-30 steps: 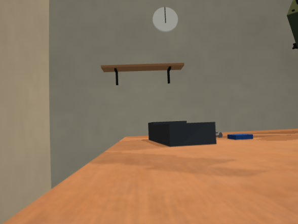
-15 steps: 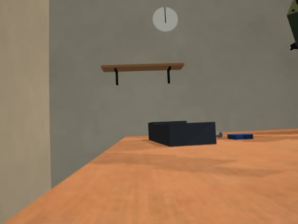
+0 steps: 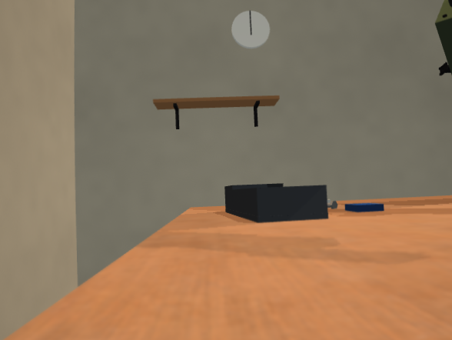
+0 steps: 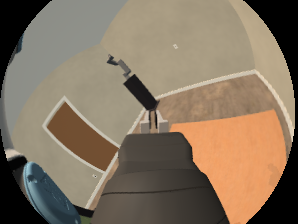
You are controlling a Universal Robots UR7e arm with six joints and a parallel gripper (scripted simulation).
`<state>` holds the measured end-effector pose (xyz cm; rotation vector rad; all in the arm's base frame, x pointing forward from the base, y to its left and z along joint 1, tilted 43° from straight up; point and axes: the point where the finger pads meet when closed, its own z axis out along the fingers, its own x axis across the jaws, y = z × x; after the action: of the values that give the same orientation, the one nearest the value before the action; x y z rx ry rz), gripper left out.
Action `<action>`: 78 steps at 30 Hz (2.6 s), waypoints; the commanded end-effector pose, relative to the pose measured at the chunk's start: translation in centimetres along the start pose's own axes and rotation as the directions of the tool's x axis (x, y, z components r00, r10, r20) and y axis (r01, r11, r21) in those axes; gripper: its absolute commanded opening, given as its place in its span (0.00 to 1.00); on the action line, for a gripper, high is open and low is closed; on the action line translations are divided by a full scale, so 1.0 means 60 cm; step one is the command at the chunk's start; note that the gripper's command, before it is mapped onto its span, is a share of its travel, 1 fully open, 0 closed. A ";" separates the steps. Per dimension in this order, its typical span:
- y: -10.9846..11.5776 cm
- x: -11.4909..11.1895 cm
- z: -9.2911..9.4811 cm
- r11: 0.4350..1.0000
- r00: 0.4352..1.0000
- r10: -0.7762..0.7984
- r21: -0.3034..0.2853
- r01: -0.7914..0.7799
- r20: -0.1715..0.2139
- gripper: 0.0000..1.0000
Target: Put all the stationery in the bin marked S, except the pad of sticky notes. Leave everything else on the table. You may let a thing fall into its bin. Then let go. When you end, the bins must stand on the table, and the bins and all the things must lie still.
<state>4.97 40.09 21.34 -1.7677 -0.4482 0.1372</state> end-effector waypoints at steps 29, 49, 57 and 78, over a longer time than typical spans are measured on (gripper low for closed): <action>0.121 0.145 -0.118 0.880 0.892 -0.441 -0.243 0.407 -0.103 0.31; 0.214 0.221 -0.229 0.693 0.755 -0.654 -0.441 0.571 -0.050 0.31; 0.245 0.240 -0.271 0.603 0.700 -0.714 -0.512 0.612 -0.004 0.31; 0.324 0.274 -0.391 0.359 0.580 -0.799 -0.649 0.671 0.157 0.31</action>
<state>31.02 22.48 11.56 -2.0077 -1.2020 -0.9332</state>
